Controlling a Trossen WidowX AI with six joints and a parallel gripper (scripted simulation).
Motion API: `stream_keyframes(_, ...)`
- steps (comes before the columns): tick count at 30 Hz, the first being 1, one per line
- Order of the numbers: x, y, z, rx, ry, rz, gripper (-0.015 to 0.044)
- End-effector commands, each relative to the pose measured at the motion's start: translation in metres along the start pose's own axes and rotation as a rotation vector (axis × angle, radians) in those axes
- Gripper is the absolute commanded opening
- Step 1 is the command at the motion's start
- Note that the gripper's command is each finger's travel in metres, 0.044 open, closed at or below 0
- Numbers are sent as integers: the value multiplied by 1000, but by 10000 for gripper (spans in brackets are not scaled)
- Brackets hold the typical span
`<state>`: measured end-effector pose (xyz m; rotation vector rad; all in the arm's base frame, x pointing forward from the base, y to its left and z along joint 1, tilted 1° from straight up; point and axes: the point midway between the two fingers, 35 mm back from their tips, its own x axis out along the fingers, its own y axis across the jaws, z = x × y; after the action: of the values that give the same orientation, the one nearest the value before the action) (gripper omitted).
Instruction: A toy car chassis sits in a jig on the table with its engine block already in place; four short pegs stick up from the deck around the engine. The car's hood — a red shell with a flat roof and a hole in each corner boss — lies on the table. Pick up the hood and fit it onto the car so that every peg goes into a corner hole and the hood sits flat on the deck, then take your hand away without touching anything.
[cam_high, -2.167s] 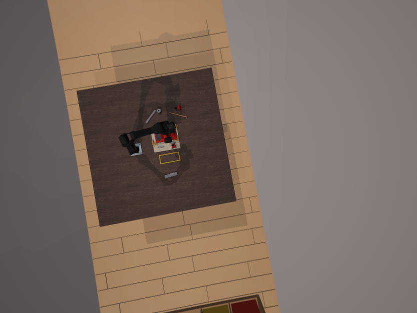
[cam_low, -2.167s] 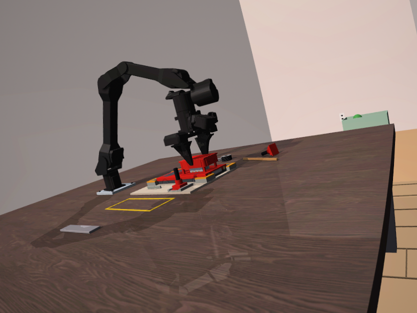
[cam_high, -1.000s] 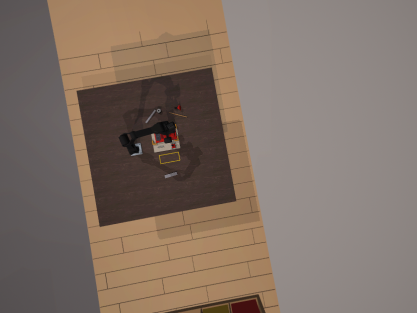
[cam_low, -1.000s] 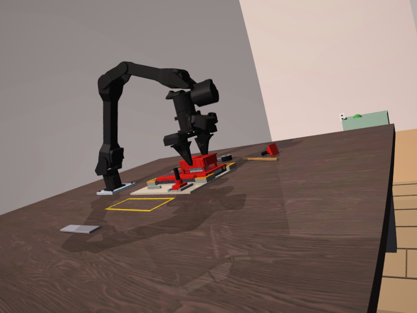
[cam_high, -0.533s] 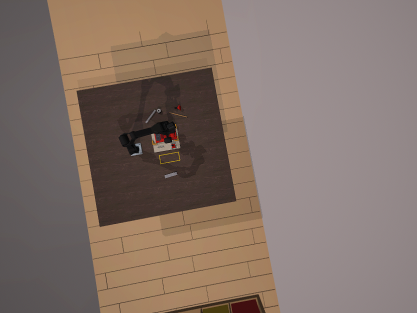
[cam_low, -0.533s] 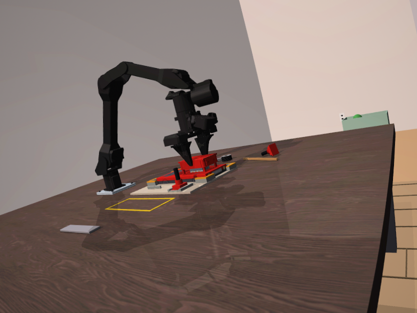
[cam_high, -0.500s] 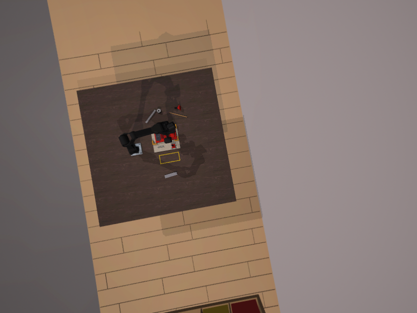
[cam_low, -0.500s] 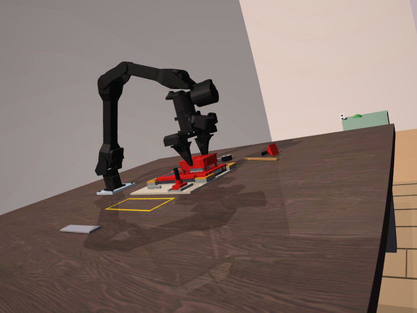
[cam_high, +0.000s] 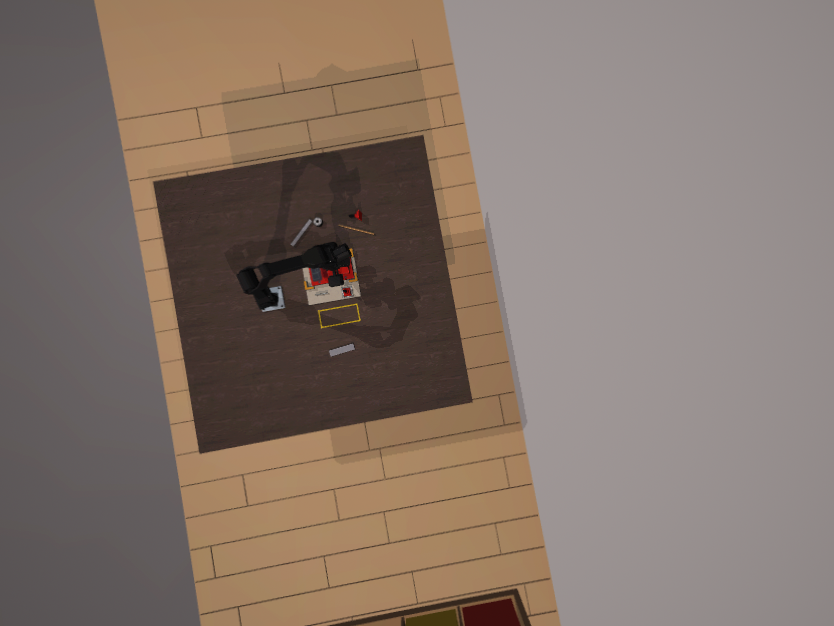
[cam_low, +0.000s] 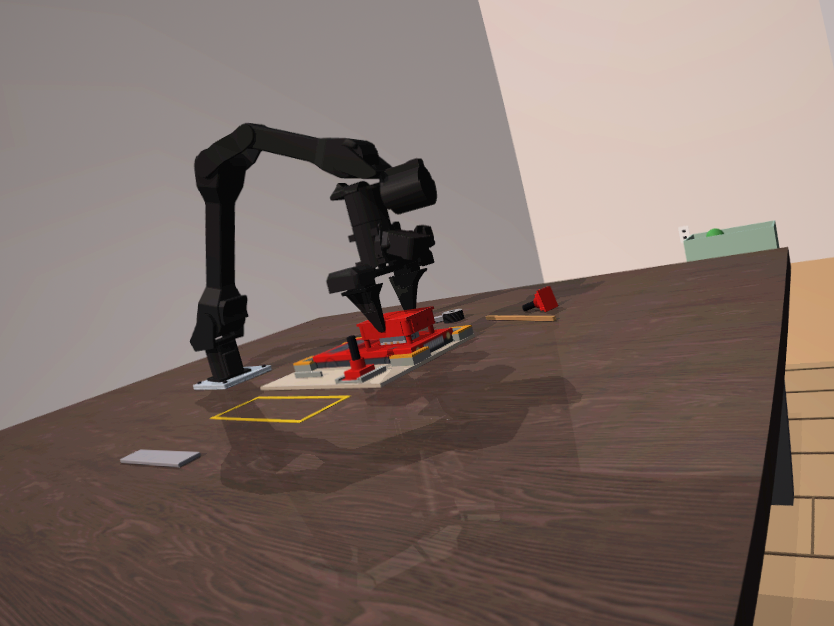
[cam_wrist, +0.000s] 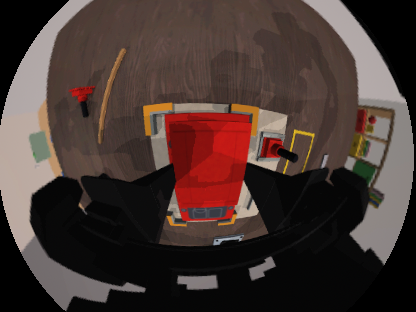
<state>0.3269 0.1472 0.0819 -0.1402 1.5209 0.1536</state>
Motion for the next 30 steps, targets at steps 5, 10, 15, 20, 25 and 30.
stream_keyframes(5, 11, 0, 0, -5, 7, -1, 0)
stream_keyframes(10, 11, 0, 0, -5, 7, -1, 0)
stream_keyframes(15, 12, 0, 0, -1, 7, -1, 0)
stream_keyframes(20, 12, 0, 0, -1, 7, -1, 0)
stream_keyframes(25, 12, 0, 0, -1, 7, -1, 0)
stream_keyframes(30, 12, 0, 0, -1, 7, -1, 0)
